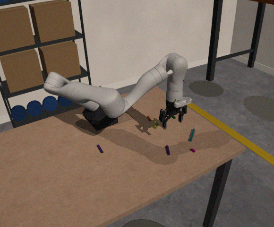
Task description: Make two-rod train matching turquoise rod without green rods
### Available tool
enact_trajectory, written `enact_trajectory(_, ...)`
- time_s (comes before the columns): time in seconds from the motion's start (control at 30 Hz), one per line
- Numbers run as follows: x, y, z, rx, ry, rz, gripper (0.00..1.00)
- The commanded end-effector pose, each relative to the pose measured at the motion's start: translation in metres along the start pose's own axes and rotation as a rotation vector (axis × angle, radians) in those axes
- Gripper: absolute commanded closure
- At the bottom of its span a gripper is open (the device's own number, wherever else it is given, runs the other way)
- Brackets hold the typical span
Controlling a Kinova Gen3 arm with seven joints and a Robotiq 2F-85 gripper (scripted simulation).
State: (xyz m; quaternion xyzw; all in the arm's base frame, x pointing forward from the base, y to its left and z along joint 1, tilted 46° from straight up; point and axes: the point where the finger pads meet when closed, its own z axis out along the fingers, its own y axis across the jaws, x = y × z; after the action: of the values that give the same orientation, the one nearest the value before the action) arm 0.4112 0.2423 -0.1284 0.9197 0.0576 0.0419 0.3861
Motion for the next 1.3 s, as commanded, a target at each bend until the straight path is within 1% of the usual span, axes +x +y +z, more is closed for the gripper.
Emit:
enact_trajectory(0.0,0.0003,-0.0002,-0.0012,0.001,0.002,0.000,0.00)
enact_trajectory(0.8,0.0003,-0.0006,-0.0010,0.001,0.001,-0.007,0.00)
enact_trajectory(1.13,0.0000,-0.0037,0.0003,0.001,0.000,-0.063,0.00)
enact_trajectory(1.27,-0.0002,-0.0068,0.0016,0.001,-0.001,-0.119,0.00)
